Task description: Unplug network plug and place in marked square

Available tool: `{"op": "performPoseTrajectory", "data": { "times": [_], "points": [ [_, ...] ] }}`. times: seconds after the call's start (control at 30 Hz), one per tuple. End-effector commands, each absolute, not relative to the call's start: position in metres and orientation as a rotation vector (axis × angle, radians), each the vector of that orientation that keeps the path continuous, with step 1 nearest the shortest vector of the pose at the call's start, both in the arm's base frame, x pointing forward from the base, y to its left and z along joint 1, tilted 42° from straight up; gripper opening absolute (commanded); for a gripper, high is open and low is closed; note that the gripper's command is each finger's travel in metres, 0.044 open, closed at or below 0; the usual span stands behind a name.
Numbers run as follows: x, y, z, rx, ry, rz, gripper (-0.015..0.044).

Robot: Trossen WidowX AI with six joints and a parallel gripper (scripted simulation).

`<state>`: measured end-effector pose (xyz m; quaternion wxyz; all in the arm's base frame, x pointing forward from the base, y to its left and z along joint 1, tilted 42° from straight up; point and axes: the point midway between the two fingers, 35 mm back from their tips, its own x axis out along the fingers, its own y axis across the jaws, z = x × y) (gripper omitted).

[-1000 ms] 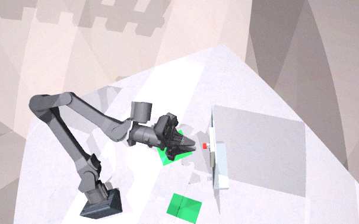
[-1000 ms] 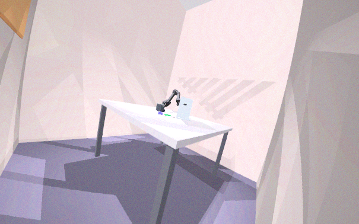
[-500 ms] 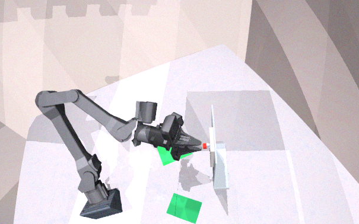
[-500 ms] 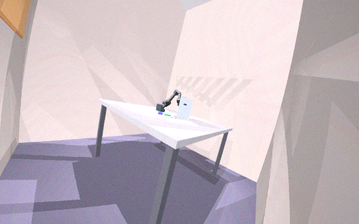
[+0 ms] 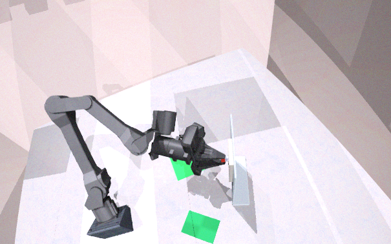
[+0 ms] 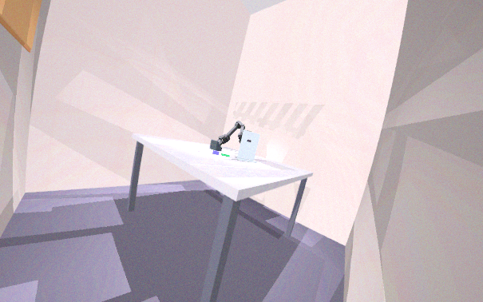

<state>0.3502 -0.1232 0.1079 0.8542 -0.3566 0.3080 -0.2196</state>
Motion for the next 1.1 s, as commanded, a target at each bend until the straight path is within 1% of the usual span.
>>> {"op": "performPoseTrajectory", "data": {
  "times": [0.0,0.67,1.07],
  "points": [
    [0.3527,-0.1233,0.109,-0.755,0.643,-0.457,0.0136],
    [0.3527,-0.1233,0.109,-0.755,0.643,-0.457,0.0003],
    [0.3493,-0.1217,0.1097,-0.755,0.643,-0.457,0.0]
  ]
}}
